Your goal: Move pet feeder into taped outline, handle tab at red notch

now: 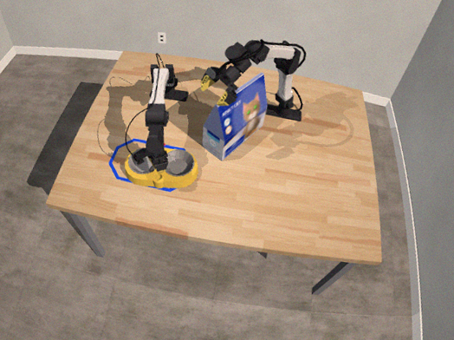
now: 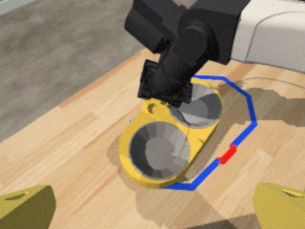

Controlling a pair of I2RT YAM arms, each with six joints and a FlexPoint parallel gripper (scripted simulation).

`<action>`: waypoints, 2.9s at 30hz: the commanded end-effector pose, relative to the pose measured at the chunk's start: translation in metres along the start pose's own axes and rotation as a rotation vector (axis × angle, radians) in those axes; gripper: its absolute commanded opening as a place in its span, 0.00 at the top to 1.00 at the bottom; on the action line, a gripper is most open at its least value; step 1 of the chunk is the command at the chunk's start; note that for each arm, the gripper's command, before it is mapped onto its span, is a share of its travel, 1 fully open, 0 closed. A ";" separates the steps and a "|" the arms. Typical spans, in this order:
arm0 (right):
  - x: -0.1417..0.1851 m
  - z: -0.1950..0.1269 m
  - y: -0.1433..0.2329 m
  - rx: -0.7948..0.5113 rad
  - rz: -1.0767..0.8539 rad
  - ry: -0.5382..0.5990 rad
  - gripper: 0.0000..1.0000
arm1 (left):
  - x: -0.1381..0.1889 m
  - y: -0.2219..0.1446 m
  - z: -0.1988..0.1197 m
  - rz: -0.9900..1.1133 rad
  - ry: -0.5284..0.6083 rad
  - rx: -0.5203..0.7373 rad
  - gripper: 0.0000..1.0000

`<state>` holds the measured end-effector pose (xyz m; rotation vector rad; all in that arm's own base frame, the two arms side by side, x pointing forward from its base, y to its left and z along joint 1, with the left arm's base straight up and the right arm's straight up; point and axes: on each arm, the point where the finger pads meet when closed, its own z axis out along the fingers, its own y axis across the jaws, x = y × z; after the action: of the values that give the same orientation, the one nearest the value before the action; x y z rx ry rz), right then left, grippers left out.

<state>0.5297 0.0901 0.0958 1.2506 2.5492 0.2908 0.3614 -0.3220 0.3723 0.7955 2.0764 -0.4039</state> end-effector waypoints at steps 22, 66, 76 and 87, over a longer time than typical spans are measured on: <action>-0.004 0.049 0.005 0.068 0.528 -0.001 0.62 | 0.014 0.006 0.008 -0.011 -0.010 -0.011 0.00; -0.008 0.065 0.012 0.041 0.537 -0.007 1.00 | 0.014 0.006 0.008 -0.011 -0.010 -0.011 0.00; 0.004 0.038 0.026 -0.025 0.326 0.057 0.95 | 0.014 0.006 0.008 -0.011 -0.010 -0.011 0.00; 0.010 0.037 0.023 -0.018 0.284 0.072 0.95 | 0.014 0.006 0.008 -0.011 -0.010 -0.011 0.00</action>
<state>0.5519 0.1048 0.0454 1.7473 2.3770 0.3582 0.3653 -0.3183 0.3472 0.7894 2.0949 -0.3927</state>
